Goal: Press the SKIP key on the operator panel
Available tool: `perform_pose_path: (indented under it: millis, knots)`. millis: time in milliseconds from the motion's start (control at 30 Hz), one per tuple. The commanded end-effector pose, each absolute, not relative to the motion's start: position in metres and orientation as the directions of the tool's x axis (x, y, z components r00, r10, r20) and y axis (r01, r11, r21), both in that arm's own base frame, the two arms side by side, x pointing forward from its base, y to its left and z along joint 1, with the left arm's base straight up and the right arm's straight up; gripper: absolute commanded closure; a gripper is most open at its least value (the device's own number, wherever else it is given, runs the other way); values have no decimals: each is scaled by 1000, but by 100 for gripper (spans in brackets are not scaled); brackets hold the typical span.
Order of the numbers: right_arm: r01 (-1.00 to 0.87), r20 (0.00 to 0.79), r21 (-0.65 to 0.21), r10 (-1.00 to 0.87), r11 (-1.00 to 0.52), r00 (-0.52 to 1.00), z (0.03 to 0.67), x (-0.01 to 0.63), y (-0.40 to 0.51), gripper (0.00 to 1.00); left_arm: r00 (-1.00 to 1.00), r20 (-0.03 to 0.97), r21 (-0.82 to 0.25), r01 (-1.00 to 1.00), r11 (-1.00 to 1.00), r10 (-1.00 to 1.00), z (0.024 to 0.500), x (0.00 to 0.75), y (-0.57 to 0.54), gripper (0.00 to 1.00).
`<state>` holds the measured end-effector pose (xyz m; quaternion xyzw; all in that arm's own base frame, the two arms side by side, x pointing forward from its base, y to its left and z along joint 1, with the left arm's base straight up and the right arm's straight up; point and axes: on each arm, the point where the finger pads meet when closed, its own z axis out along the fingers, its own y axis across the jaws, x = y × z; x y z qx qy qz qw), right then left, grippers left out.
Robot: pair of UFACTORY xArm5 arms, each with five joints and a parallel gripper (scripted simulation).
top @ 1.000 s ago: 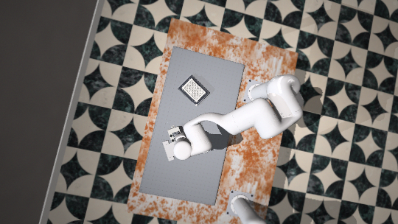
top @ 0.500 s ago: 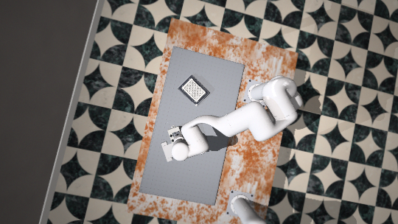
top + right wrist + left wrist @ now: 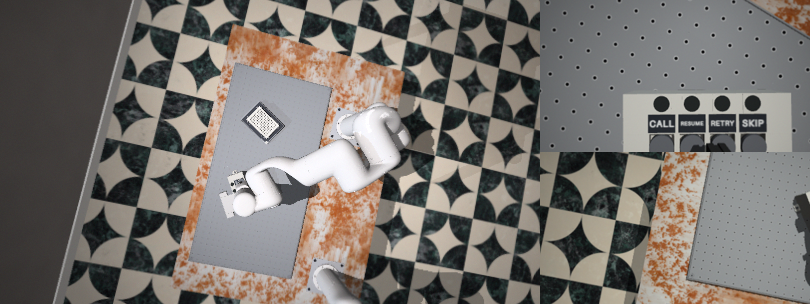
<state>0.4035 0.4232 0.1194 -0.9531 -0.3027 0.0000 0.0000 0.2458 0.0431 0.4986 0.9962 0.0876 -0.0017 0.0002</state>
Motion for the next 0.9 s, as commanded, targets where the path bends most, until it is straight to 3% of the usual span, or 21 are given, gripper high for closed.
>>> perform_pose_path:
  millis: [0,867]
  knots:
    - [577,5,-1,577,-817,817,121,405,423,100,985,0,0,175,-985,175,500,246,43,0]
    - [577,5,-1,577,-817,817,121,423,397,100,985,0,0,175,-985,175,500,246,43,0]
